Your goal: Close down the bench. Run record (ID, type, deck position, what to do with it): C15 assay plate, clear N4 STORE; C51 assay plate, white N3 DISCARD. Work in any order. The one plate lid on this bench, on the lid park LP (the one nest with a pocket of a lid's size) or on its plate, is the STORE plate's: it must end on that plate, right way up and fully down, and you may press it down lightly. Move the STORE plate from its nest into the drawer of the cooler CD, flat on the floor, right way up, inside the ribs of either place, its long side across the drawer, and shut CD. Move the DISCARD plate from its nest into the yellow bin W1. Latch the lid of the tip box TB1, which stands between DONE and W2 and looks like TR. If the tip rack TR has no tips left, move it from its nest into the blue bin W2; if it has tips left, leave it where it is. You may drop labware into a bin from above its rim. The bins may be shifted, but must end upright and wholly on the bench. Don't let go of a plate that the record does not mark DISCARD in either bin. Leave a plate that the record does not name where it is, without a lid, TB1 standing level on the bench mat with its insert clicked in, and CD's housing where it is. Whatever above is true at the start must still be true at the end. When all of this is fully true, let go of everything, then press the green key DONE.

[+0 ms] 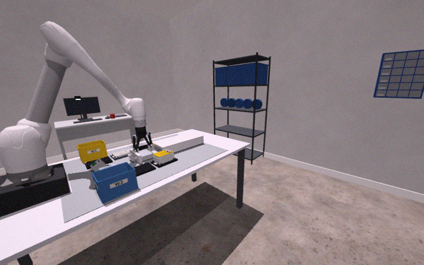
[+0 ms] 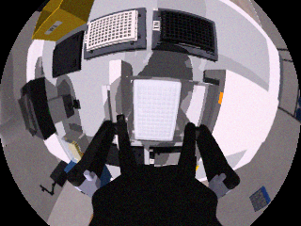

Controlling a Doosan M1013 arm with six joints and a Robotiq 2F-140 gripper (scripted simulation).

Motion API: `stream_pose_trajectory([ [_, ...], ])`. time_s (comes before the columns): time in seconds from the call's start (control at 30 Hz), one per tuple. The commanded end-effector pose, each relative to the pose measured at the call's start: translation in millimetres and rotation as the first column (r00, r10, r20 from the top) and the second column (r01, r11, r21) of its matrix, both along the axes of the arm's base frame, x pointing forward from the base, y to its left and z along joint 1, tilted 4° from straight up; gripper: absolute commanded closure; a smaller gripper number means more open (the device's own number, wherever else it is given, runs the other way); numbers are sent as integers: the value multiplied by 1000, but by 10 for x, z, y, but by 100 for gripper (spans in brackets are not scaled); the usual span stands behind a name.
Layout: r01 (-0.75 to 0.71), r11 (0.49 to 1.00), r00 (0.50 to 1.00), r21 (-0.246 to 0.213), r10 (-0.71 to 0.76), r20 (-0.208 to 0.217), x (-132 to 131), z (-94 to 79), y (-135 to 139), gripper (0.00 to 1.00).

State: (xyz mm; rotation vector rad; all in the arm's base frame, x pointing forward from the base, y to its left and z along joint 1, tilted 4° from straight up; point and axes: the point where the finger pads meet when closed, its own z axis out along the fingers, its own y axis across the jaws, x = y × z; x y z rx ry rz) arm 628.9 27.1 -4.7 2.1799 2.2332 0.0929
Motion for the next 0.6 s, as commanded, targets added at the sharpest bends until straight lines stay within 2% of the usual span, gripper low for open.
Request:
stream_pose_trajectory([
  [0.0,0,1000,1000,0,0,0,0,1,0,100],
  [0.57,0,1000,1000,0,0,0,2,-25,1,100],
])
